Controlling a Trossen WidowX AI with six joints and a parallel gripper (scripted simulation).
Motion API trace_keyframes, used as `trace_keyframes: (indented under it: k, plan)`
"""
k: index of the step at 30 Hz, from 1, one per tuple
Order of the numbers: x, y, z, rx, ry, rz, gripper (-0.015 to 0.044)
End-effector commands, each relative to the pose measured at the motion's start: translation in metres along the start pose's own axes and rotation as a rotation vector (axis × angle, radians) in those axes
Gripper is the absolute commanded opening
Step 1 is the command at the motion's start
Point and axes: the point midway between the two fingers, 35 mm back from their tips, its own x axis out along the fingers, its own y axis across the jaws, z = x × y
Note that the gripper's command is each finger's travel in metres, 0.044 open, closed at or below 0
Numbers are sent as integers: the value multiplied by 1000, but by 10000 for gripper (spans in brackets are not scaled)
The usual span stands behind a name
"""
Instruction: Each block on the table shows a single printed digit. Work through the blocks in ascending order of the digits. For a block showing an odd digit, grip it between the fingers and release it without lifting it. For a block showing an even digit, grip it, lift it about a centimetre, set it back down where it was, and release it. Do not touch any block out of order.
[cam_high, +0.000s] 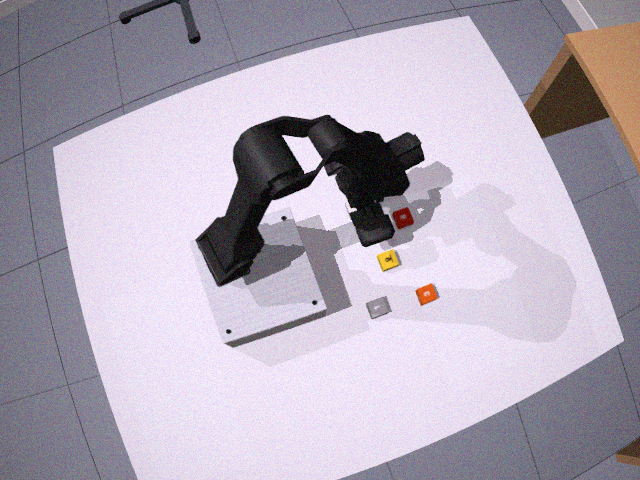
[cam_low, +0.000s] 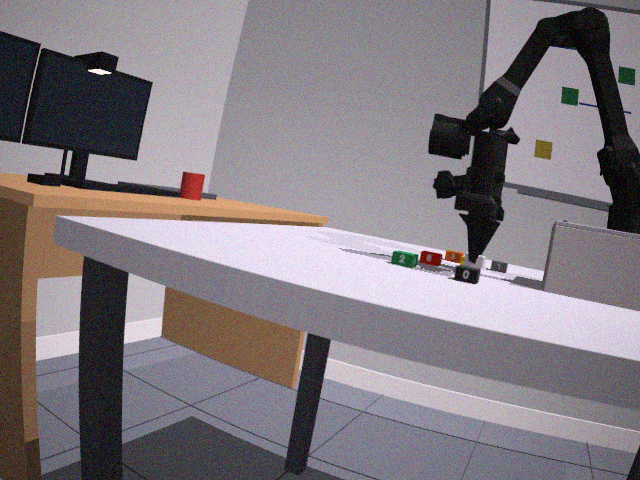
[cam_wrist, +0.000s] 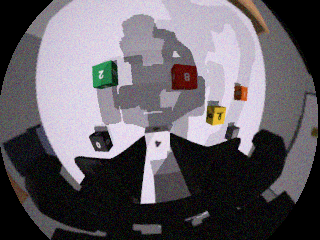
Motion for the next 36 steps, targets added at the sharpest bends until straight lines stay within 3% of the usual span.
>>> trace_keyframes:
  k: [1,21,31,36]
  plan:
    - [4,-1,0,0,0,-4,120]
    - [14,-1,0,0,0,-4,120]
    - [14,-1,0,0,0,-4,383]
    - [6,-1,0,0,0,-4,400]
